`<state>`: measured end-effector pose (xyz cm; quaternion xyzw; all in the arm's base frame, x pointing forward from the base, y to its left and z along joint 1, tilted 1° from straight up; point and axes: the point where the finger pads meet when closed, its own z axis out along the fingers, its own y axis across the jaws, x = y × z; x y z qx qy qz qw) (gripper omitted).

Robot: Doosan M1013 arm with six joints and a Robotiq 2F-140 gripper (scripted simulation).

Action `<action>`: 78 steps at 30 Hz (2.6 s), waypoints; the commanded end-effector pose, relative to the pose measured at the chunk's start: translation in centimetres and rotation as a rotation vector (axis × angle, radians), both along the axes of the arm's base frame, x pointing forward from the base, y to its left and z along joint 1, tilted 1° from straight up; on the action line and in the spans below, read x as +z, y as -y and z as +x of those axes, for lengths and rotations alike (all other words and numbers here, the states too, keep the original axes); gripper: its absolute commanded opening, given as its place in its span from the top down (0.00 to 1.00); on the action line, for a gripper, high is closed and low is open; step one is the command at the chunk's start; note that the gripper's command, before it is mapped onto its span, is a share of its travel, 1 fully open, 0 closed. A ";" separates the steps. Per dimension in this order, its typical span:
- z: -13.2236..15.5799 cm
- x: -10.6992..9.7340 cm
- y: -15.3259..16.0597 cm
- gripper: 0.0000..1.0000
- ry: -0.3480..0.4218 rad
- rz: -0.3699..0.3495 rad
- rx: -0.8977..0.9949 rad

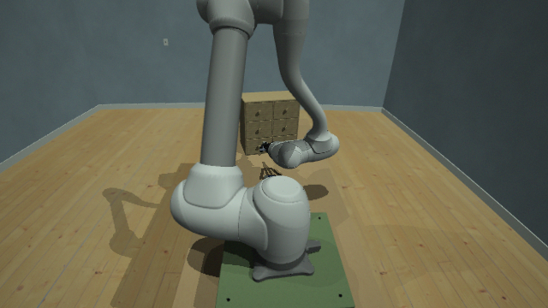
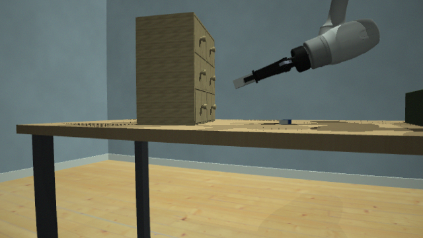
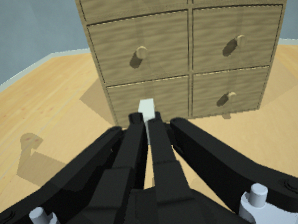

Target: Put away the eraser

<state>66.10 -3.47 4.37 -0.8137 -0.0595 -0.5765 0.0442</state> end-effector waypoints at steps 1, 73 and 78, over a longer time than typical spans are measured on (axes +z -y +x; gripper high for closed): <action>-1.3 2.6 0.2 1.00 -0.003 0.002 0.002; -10.8 11.9 1.7 1.00 -0.735 -0.162 -0.026; -11.4 12.5 1.8 1.00 -0.754 -0.162 -0.009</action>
